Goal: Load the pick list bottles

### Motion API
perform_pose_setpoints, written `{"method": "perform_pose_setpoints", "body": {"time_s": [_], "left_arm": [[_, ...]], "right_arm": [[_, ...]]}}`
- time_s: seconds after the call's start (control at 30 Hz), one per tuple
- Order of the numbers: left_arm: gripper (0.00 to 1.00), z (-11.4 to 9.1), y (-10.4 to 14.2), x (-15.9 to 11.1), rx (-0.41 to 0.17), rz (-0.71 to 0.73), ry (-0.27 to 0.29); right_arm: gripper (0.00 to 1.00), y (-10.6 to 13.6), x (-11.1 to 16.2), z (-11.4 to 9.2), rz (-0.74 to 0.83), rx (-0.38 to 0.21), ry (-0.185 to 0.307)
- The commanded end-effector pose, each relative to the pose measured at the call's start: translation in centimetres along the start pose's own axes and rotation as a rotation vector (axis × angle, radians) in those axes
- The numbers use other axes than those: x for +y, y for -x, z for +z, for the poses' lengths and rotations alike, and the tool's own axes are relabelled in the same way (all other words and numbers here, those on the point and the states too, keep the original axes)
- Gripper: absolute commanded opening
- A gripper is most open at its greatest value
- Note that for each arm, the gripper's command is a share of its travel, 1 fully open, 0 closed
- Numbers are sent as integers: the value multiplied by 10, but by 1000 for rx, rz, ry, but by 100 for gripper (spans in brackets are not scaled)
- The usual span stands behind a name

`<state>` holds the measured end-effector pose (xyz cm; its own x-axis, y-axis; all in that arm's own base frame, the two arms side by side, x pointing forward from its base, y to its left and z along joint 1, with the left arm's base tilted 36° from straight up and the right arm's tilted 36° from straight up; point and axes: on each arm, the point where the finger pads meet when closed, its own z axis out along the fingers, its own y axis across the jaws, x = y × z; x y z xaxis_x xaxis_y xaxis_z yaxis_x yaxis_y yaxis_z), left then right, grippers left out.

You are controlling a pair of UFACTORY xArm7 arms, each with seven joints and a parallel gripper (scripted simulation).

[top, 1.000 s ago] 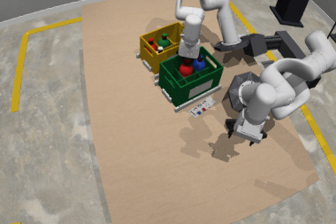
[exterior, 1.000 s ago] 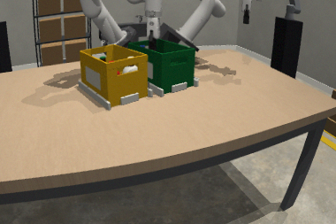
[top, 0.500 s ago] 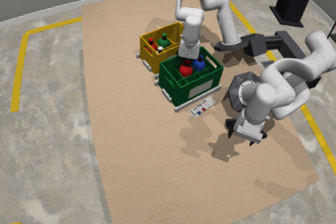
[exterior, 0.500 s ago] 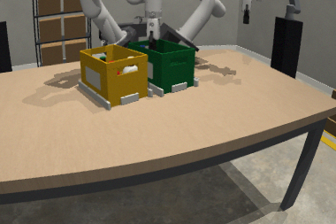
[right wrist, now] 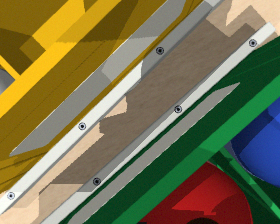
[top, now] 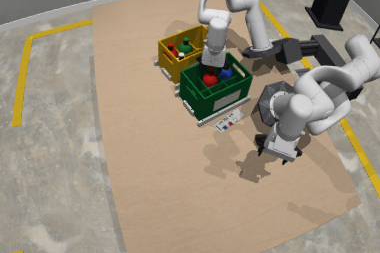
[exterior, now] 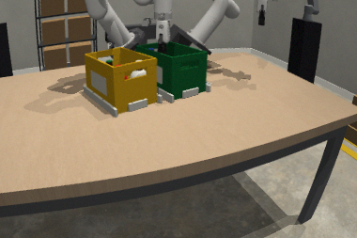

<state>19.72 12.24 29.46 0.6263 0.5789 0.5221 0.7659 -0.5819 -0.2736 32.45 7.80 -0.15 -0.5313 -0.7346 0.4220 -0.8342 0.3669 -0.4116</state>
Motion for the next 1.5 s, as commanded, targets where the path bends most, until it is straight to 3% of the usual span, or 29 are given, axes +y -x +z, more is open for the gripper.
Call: {"method": "perform_pose_setpoints", "body": {"time_s": [0.0,0.53,1.47], "left_arm": [[100,-1,-1,0,3,-1,1],[100,-1,-1,0,3,-1,1],[100,-1,-1,0,3,-1,1]], "right_arm": [[65,1,0,-1,-1,-3,-1],[65,1,0,-1,-1,-3,-1],[65,1,0,-70,0,-3,-1]]}}
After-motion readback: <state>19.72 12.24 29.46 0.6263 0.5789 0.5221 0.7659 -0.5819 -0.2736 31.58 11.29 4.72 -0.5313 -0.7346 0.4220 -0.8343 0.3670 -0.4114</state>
